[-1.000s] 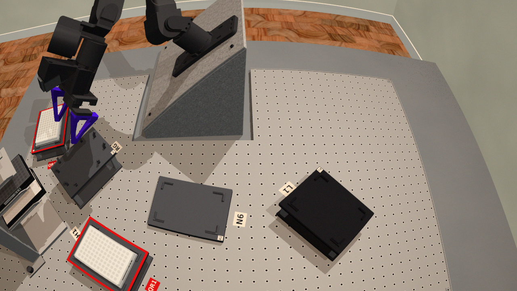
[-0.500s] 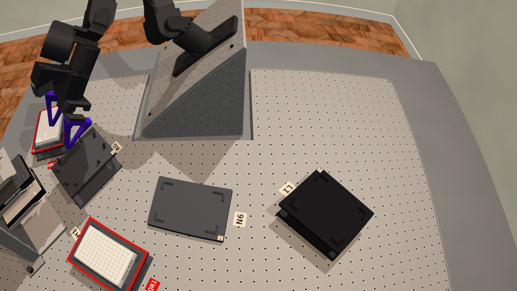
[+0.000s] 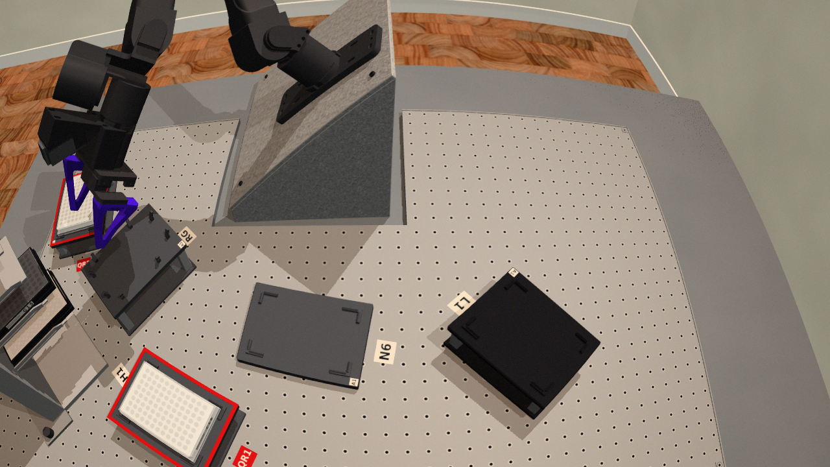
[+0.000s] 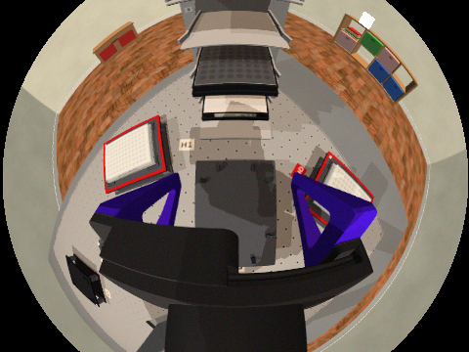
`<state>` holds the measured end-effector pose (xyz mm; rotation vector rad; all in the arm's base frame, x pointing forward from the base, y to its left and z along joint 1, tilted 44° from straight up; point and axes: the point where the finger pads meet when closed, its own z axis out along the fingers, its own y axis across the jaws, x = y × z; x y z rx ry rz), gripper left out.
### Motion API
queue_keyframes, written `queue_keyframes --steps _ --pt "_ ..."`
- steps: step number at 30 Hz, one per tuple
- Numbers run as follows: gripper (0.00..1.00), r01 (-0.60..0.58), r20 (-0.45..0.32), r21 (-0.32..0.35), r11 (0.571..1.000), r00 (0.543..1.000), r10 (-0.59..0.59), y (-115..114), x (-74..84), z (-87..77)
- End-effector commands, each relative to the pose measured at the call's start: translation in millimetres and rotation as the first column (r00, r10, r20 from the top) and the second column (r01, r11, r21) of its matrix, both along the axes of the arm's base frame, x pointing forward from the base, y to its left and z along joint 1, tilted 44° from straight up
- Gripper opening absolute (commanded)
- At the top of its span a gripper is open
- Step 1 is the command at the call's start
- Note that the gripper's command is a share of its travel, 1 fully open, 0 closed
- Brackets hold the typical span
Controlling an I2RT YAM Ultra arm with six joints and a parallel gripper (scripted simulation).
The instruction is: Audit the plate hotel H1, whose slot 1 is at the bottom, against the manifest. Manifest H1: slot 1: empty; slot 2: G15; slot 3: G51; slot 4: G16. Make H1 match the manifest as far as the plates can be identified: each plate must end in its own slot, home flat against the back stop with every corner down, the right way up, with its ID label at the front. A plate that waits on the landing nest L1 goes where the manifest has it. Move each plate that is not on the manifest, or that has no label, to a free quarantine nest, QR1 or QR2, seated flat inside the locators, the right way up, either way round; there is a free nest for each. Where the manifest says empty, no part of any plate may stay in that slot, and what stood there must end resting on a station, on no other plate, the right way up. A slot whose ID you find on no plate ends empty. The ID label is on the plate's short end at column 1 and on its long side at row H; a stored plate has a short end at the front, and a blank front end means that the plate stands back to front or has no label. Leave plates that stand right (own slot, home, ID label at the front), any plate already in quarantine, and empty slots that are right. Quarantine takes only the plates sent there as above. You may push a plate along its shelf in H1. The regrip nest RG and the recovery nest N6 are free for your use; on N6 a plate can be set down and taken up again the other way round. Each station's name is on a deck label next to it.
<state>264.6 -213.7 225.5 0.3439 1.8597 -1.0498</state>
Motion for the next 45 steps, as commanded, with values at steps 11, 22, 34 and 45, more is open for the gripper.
queue_keyframes --steps 11,22,34,45 --pt "1.00 -0.008 0.011 -0.005 1.000 1.000 0.008 -5 12.4 10.9" --pt "1.00 -0.008 0.011 -0.005 1.000 1.000 0.008 -11 23.9 17.7" --pt "1.00 -0.008 0.011 -0.005 1.000 1.000 0.008 -16 34.5 23.9" --pt "1.00 -0.009 0.012 -0.005 1.000 1.000 0.009 -21 43.9 29.5"
